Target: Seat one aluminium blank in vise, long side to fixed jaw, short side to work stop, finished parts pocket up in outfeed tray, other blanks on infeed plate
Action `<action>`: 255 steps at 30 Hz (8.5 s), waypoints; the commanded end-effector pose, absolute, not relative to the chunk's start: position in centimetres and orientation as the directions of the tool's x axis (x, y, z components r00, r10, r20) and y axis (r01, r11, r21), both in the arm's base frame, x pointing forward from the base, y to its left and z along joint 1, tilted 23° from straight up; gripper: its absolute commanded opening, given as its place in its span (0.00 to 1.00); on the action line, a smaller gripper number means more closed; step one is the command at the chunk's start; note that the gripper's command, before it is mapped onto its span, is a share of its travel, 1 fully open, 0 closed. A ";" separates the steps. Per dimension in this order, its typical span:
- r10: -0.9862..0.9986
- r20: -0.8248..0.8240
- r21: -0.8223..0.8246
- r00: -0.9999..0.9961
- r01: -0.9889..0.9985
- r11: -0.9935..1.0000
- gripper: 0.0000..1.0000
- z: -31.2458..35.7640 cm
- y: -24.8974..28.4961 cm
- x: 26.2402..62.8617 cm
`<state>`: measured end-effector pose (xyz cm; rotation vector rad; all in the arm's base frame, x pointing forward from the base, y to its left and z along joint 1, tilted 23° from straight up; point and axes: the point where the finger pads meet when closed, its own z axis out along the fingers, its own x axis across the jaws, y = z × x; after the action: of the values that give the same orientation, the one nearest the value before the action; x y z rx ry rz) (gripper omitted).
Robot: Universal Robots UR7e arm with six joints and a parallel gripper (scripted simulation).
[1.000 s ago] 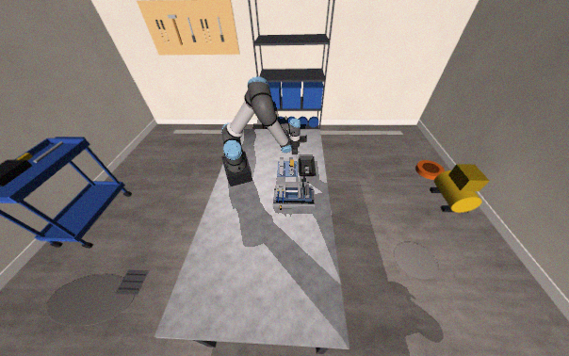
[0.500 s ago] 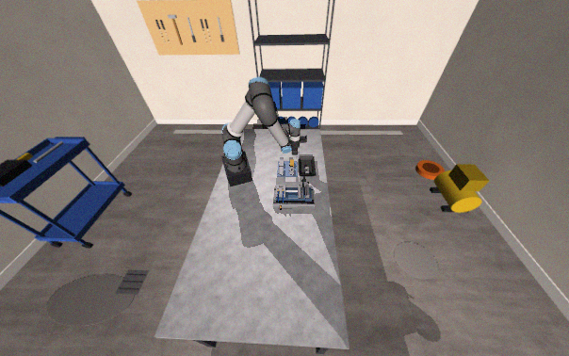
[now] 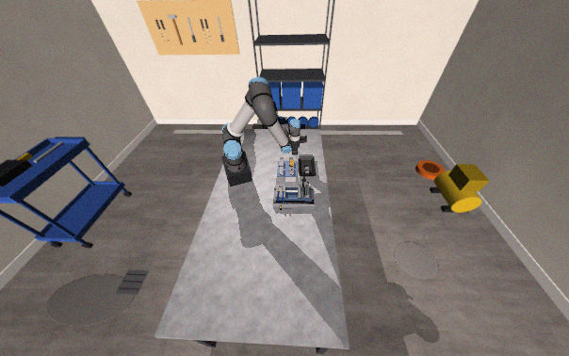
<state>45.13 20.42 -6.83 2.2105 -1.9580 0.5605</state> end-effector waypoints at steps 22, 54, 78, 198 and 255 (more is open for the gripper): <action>-0.929 0.361 -0.144 0.086 -0.979 -0.146 0.00 -6.6 20.5 45.1; -0.929 0.361 -0.144 0.086 -0.979 -0.146 0.00 -1.2 22.5 44.0; -0.931 0.354 -0.139 0.086 -0.980 -0.144 0.00 0.2 20.3 44.8; -0.915 0.257 -0.263 -0.313 -0.933 0.245 0.00 8.1 -1.8 44.7; -0.171 -0.133 -0.364 -0.976 -0.112 0.925 0.00 0.4 17.1 39.9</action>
<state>40.11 16.61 0.55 0.2885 -3.2309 0.5936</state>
